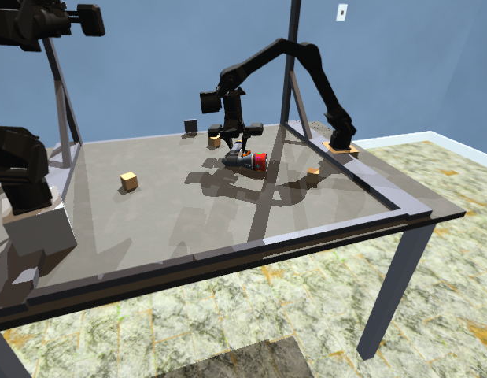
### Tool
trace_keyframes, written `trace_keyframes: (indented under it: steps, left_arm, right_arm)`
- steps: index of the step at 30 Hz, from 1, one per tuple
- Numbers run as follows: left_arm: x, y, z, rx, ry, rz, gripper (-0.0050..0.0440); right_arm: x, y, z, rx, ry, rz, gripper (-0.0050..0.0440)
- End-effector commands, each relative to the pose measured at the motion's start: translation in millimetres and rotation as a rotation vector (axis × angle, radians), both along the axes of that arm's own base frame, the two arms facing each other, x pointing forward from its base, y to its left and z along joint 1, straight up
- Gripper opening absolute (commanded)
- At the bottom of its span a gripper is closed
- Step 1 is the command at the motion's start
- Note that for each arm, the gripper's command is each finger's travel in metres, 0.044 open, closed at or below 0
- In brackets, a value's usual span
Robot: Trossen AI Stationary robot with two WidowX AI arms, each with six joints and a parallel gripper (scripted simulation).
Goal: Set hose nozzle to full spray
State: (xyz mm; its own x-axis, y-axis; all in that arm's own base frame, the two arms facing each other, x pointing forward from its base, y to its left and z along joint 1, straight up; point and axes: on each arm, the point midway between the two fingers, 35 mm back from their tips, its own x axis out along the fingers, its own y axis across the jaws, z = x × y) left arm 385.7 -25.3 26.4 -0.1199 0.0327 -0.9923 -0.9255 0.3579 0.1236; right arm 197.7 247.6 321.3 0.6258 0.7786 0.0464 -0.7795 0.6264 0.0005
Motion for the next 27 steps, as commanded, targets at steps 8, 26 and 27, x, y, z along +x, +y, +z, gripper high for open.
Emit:
trace_keyframes:
  steps: [8, 26, 27]
  left_arm:
    - [3.9, 1.3, 10.3, -0.003, -0.027, 0.194, 0.0167]
    - [2.5, 2.0, 9.8, -0.007, -0.027, 0.46, 0.0167]
    - [2.5, 2.0, 9.9, -0.008, -0.028, 0.476, 0.0167]
  right_arm:
    - [-0.3, -0.7, 6.2, 0.013, -0.007, -0.002, 0.041]
    - [-0.3, -0.7, 6.2, 0.013, -0.007, -0.002, 0.041]
    - [-0.3, -0.7, 6.2, 0.013, -0.007, -0.002, 0.041]
